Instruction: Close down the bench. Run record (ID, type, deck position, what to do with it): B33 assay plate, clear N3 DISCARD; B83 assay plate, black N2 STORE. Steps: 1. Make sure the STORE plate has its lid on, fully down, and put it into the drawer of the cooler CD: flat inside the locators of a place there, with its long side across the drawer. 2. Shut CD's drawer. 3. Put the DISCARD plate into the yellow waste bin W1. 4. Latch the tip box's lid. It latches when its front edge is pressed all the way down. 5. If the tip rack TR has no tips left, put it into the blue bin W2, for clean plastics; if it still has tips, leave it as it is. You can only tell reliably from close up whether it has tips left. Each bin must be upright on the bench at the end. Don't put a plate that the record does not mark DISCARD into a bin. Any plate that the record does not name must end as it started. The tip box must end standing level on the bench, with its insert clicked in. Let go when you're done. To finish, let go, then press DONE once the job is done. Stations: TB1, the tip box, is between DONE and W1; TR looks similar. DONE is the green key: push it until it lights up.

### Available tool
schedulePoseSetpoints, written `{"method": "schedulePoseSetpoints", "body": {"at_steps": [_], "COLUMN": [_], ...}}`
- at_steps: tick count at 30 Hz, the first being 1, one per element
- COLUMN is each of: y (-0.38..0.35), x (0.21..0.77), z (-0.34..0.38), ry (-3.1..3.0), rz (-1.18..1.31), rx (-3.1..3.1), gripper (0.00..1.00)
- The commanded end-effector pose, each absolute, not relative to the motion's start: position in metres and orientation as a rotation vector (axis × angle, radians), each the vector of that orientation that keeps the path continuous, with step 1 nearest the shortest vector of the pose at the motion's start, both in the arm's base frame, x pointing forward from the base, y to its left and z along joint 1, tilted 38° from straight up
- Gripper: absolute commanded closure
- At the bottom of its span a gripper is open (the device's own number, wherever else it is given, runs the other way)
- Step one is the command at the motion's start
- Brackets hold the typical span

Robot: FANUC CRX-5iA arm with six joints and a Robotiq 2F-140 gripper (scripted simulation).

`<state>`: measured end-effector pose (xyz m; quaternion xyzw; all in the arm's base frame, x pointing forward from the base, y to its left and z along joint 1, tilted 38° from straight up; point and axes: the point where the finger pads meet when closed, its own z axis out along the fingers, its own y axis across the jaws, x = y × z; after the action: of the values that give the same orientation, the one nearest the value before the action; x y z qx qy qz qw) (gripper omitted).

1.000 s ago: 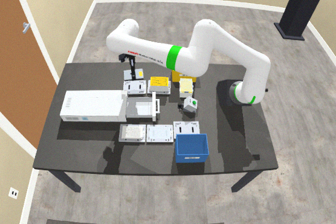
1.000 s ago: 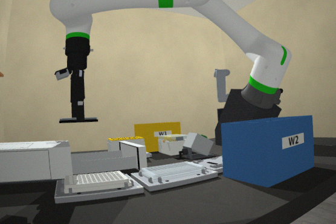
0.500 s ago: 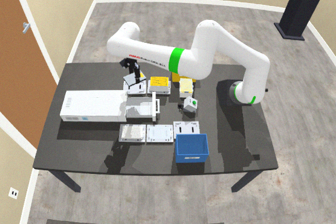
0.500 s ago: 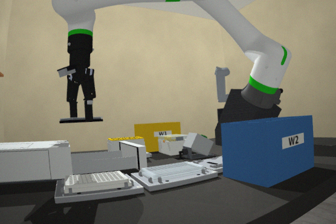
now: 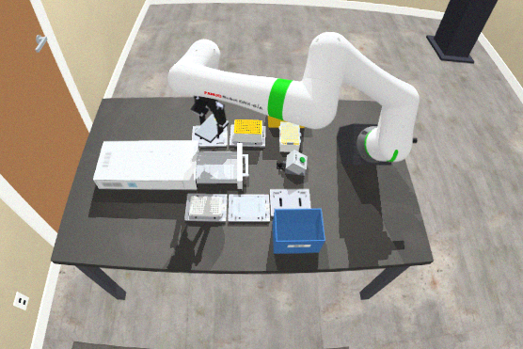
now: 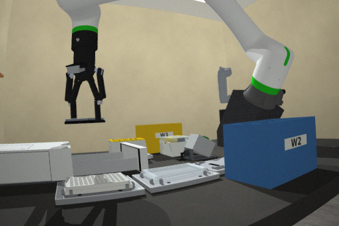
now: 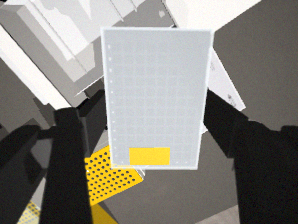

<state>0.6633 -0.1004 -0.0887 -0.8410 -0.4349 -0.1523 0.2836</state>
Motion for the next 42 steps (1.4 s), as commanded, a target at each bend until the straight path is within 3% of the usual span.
{"method": "schedulePoseSetpoints", "body": {"at_steps": [1,16,42], "y": [-0.090,-0.063,-0.019], "x": [0.660,0.650,0.633], "z": [-0.079,-0.059,-0.025], "ry": [-1.384,-1.837,-1.837], "rz": [-0.497,-0.647,-0.647], "rx": [-2.153,-1.865,-1.865], "gripper": [0.90,0.90,0.90]}}
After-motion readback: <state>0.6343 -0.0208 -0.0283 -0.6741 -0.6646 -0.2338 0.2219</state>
